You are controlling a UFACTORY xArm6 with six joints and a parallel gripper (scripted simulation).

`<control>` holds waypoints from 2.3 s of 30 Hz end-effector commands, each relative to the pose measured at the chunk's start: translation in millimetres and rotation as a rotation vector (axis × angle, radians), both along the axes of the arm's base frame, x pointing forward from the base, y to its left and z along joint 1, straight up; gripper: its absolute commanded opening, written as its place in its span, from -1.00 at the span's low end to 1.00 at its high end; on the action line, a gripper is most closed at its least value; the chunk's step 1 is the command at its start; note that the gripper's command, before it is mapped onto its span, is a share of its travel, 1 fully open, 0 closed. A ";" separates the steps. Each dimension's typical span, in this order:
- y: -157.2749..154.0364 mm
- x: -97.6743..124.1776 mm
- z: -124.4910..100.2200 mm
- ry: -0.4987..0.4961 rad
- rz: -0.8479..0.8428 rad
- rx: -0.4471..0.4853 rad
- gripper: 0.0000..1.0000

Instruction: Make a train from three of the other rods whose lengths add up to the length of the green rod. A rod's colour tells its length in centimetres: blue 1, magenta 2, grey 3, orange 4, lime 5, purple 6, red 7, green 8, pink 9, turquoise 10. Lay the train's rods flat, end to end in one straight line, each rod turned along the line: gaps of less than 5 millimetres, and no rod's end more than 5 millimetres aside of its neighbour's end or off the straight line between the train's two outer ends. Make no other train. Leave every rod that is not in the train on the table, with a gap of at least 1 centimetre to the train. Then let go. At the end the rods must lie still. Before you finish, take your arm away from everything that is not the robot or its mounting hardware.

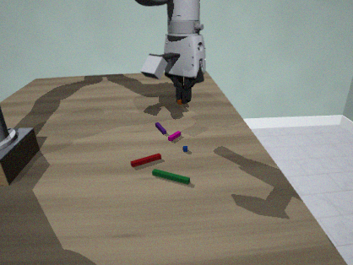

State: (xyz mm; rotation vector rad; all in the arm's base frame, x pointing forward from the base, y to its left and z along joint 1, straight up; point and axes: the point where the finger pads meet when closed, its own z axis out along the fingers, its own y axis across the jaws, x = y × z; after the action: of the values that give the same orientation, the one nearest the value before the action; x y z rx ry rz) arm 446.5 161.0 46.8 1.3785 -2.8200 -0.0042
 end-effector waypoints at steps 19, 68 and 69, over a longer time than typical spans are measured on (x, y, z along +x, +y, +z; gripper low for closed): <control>1.1 2.8 -72.1 -0.004 0.000 0.001 -0.92; 1.6 2.9 -73.8 -0.004 0.000 0.001 -0.92; 1.8 3.0 -73.8 -0.004 0.000 0.001 -0.92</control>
State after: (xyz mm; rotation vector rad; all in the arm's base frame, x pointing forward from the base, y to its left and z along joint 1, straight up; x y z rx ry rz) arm 447.9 161.8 -28.5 1.3783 -2.8196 -0.0043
